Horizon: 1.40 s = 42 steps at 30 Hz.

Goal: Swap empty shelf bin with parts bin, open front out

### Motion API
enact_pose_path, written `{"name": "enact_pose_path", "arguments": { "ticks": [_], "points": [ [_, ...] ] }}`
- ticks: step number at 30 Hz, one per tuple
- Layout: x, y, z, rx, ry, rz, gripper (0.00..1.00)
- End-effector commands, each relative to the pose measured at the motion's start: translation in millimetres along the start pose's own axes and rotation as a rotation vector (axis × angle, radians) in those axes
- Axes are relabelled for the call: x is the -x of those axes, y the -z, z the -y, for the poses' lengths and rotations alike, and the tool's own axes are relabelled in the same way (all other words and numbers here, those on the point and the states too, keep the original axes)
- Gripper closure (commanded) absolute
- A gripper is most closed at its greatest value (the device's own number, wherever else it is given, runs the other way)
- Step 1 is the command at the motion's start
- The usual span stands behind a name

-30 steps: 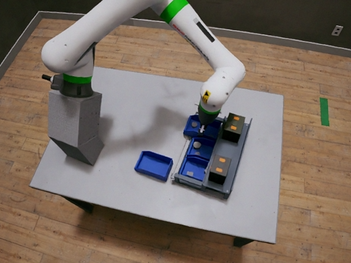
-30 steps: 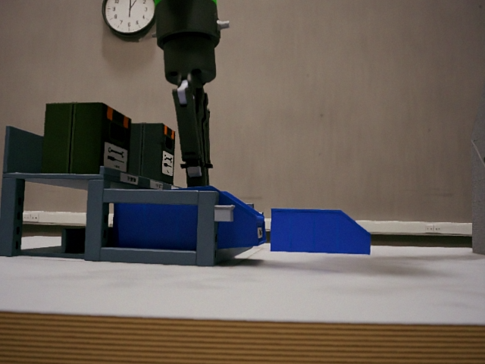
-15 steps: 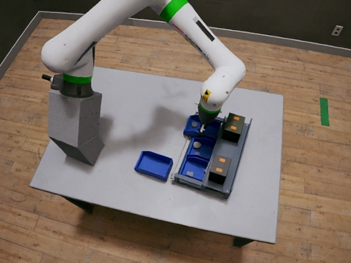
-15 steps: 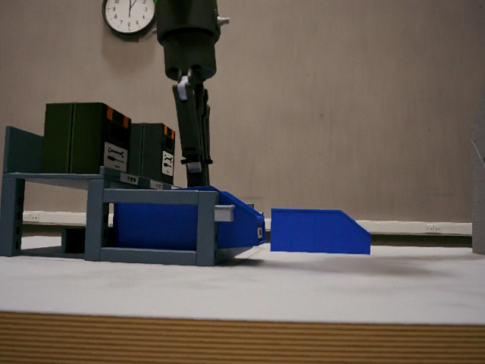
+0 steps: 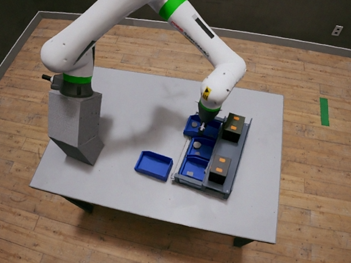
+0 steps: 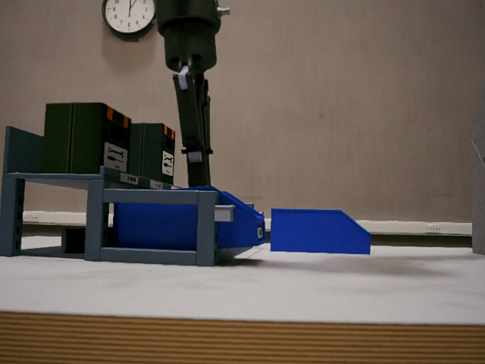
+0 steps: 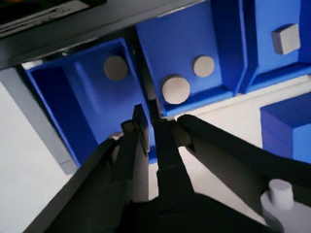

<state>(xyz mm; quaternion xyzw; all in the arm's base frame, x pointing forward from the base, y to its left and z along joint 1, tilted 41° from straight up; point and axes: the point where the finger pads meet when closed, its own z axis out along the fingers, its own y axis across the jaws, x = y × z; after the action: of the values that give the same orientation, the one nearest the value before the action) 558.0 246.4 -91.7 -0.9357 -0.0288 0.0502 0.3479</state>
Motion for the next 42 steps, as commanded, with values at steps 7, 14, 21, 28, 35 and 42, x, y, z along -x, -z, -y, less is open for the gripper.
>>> {"name": "enact_pose_path", "arguments": {
  "ticks": [7,14,21,28,35,42],
  "points": [
    [1,14,0,0.0,0.0,-0.002,0.85],
    [2,23,0,0.0,0.0,-0.002,0.85],
    [3,36,0,0.0,0.0,-0.002,0.85],
    [4,45,0,0.0,0.0,-0.002,0.85],
    [5,57,0,0.0,0.0,-0.002,0.85],
    [7,67,0,0.0,0.0,-0.002,0.85]
  ]
}}
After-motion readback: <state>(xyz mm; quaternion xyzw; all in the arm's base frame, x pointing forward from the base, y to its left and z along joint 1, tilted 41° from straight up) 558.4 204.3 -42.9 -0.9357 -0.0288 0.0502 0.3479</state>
